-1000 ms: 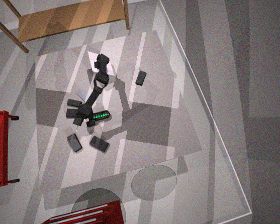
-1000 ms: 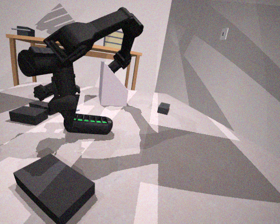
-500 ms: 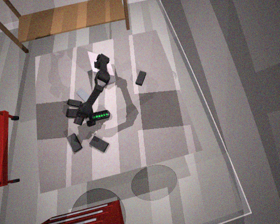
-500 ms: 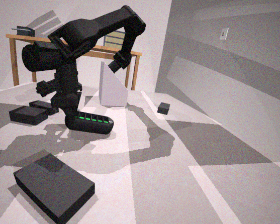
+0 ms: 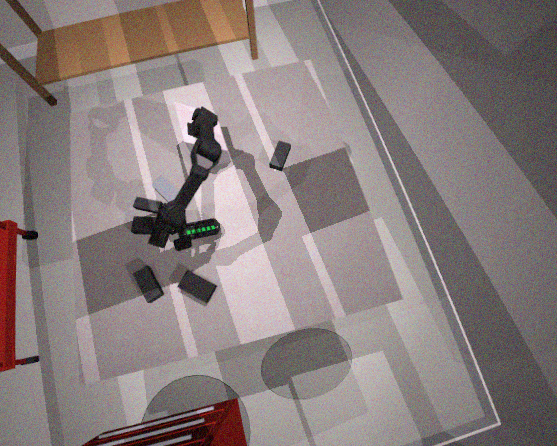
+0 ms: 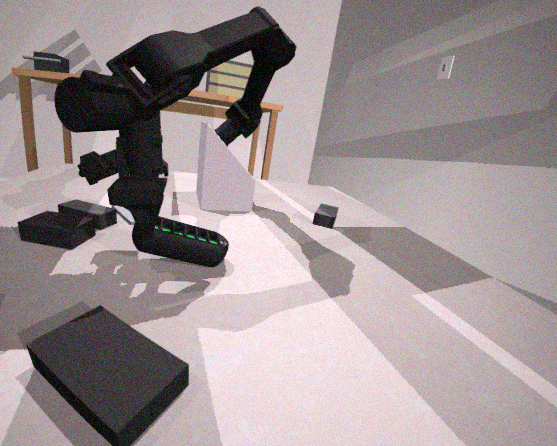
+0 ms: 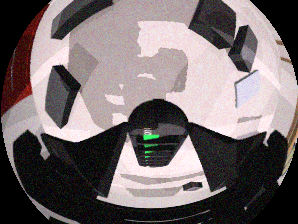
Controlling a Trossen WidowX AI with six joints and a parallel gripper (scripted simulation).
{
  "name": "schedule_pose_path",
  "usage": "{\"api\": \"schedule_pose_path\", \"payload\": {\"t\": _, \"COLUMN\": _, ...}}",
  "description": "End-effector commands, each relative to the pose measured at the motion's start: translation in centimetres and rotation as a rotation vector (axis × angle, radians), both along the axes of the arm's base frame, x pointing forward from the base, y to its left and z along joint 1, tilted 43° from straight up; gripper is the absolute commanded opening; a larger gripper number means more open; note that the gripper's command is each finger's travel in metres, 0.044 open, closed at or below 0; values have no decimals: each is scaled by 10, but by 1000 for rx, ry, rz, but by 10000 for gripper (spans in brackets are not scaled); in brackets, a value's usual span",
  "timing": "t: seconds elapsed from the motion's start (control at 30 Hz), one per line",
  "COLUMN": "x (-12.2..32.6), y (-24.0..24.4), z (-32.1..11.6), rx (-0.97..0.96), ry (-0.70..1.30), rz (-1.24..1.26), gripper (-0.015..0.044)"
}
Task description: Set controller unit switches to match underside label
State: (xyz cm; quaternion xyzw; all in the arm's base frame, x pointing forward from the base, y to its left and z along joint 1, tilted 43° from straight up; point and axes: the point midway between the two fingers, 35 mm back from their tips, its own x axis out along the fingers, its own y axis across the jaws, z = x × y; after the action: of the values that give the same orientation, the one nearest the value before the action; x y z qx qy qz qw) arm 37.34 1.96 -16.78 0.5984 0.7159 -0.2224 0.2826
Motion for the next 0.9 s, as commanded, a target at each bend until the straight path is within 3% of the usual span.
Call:
{"api": "schedule_pose_path", "payload": {"t": 0.0, "x": 1, "y": 0, "z": 5, "rx": -8, "ry": -2, "rz": -4, "gripper": 336}}
{"api": "schedule_pose_path", "payload": {"t": 0.87, "x": 1, "y": -1, "z": 26, "rx": -61, "ry": -11, "rz": -5, "gripper": 335}}
